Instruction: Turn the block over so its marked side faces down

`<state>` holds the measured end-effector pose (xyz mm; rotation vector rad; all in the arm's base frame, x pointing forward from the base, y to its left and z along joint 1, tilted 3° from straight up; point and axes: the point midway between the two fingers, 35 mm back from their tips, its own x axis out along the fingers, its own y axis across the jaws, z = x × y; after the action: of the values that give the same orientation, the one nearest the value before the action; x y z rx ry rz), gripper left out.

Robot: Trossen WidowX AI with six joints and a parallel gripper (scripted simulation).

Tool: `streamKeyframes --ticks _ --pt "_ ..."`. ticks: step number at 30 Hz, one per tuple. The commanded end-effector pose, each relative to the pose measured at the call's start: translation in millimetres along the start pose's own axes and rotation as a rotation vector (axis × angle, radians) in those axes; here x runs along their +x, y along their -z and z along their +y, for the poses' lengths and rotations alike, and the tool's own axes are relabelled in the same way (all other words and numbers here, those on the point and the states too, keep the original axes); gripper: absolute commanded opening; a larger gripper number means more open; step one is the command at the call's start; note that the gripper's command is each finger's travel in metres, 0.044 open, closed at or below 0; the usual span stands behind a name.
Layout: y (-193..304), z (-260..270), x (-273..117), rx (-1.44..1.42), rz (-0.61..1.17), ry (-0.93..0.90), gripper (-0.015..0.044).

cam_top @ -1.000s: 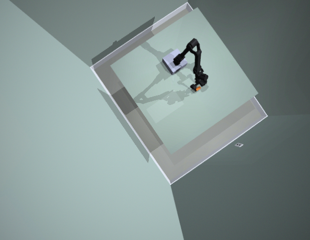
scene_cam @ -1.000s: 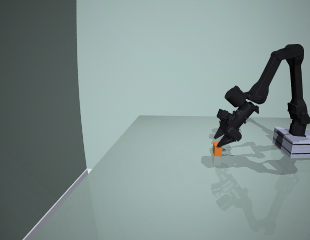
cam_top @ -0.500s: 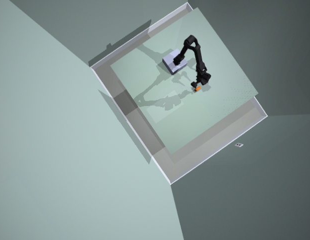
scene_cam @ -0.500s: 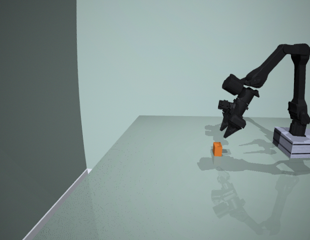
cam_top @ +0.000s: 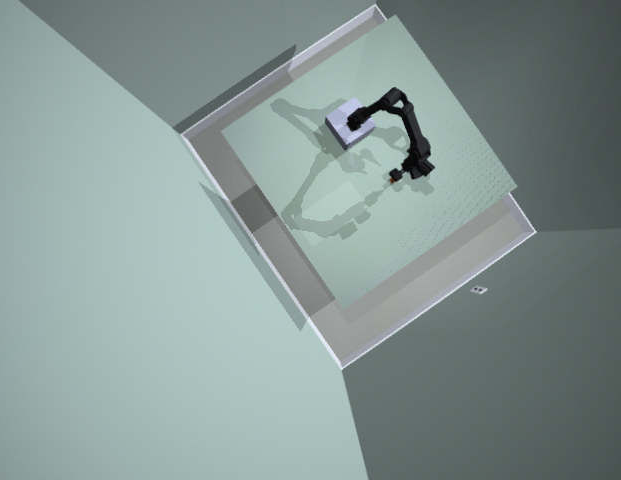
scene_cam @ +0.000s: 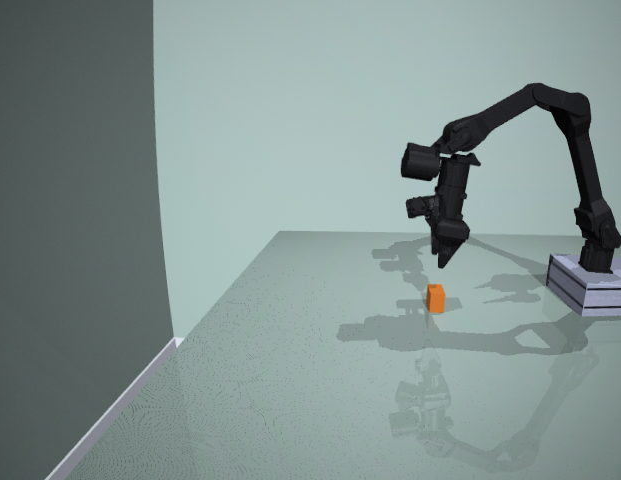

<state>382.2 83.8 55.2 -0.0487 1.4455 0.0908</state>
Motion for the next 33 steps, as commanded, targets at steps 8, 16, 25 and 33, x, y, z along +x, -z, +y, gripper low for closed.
streamKeyframes --ticks 8,16,25,33 --pt "-2 0 -6 0.000 0.142 -0.012 0.0440" --pt "3 0 28 0.000 0.142 -0.013 0.0440" --pt "5 0 44 0.000 0.142 -0.013 0.0440" --pt "6 1 57 -0.001 0.142 -0.012 0.0440"
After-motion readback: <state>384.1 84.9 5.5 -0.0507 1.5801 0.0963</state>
